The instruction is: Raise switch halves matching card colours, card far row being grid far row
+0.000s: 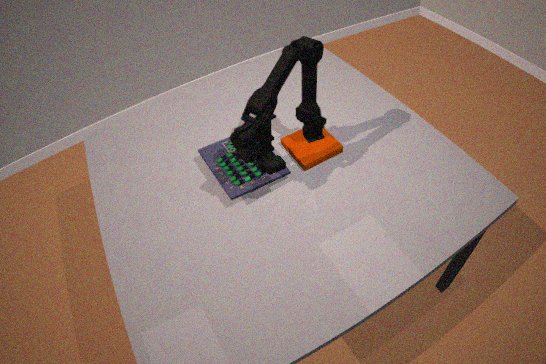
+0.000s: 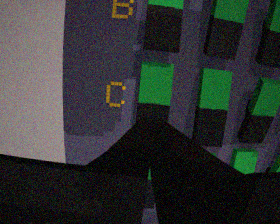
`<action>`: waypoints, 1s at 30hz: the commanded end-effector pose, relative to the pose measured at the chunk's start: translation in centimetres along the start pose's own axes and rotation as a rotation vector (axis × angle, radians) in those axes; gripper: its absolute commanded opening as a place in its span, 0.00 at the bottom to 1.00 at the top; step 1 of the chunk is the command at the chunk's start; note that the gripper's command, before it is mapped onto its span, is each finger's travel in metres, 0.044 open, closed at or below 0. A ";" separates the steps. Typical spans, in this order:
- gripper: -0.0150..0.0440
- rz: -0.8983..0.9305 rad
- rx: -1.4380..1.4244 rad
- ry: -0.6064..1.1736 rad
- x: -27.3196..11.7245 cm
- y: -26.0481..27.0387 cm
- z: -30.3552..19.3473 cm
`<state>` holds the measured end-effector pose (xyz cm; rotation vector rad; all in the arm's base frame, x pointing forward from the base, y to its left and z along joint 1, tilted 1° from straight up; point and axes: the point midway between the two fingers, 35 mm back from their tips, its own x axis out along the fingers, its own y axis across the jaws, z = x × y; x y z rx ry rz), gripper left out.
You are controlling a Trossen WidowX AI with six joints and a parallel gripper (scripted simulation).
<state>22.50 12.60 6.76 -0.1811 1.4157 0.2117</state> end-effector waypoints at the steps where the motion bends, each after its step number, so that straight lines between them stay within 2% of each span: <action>1: 0.25 -0.003 0.001 0.000 0.1 -0.1 0.0; 26: 0.25 -0.003 0.001 0.000 0.4 -0.1 0.0; 30: 0.25 -0.001 0.001 0.013 -2.8 0.0 0.3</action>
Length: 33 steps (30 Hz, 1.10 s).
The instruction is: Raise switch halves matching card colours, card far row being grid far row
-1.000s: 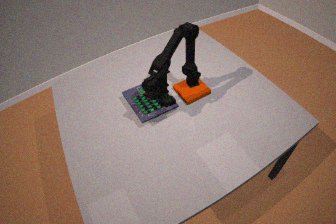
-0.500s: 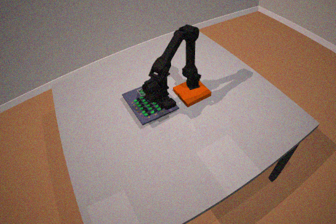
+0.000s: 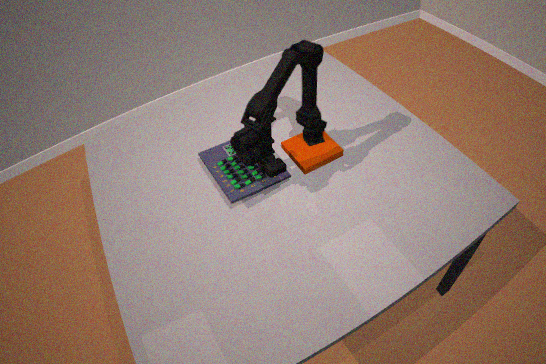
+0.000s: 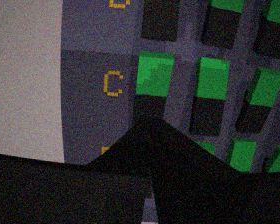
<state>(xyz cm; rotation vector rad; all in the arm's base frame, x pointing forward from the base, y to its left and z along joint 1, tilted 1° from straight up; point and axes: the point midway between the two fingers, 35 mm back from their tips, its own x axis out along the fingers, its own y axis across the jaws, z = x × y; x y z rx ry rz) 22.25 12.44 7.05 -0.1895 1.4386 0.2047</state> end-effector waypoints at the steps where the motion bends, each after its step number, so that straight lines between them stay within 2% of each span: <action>1: 0.25 0.005 0.001 -0.006 -3.9 0.1 0.5; 3: 0.25 0.004 0.001 0.001 -5.6 0.0 0.4; 9: 0.25 0.003 0.001 0.002 -5.8 -0.7 0.7; 20: 0.25 -0.008 0.000 0.001 -5.8 -13.0 2.3; 24: 0.25 -0.008 0.000 0.000 -5.8 -13.2 2.2; 28: 0.25 -0.008 0.000 0.024 -2.6 -13.3 2.3; 33: 0.25 -0.008 0.000 0.026 -2.3 -13.3 2.3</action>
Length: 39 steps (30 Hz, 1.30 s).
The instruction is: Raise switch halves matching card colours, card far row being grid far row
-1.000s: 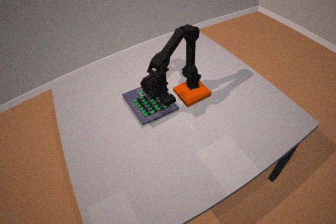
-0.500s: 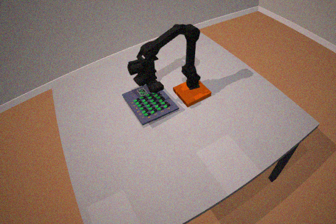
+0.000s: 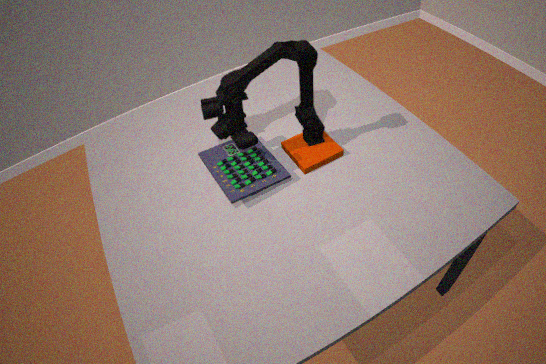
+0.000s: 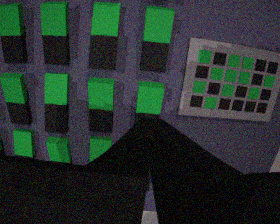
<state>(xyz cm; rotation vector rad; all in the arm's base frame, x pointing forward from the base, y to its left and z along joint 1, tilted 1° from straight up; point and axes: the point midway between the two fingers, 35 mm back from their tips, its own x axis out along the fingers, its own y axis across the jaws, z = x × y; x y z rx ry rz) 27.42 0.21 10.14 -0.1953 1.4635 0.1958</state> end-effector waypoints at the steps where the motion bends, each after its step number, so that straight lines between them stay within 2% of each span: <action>1: 0.25 -0.002 -0.003 0.000 0.4 -0.1 0.1; 18: 0.25 -0.002 -0.002 0.000 2.8 -0.1 0.1; 39: 0.25 -0.002 -0.002 0.000 2.9 -0.1 0.1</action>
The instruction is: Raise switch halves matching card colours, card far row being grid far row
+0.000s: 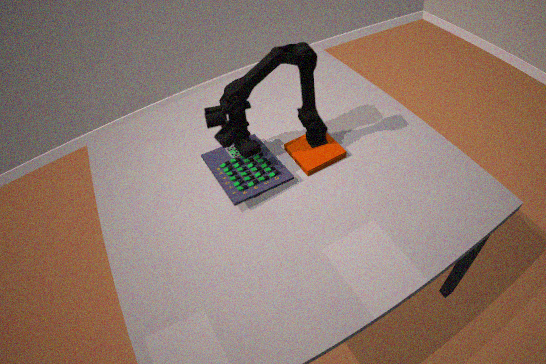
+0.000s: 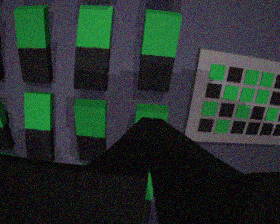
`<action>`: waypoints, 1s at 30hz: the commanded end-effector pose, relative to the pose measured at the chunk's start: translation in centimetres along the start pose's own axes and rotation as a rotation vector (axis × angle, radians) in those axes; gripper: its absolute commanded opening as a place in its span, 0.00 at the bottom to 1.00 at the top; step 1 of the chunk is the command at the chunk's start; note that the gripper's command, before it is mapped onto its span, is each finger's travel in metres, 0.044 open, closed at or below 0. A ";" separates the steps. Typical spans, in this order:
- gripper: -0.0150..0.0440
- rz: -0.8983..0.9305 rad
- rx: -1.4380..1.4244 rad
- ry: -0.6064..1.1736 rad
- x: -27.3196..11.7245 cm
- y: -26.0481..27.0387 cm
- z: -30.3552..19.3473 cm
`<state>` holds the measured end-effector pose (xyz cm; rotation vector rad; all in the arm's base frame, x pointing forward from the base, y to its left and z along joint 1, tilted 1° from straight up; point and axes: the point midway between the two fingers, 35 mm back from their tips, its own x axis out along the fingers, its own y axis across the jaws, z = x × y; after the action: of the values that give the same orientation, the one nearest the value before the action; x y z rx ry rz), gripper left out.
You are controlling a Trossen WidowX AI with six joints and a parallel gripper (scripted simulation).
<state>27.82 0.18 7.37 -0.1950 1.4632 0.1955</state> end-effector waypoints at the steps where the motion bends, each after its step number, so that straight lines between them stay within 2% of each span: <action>1: 0.25 -0.001 -0.003 0.001 0.1 0.0 0.0; 30: 0.25 -0.001 -0.003 0.001 0.5 0.0 0.0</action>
<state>27.89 0.19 7.03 -0.1954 1.4618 0.1957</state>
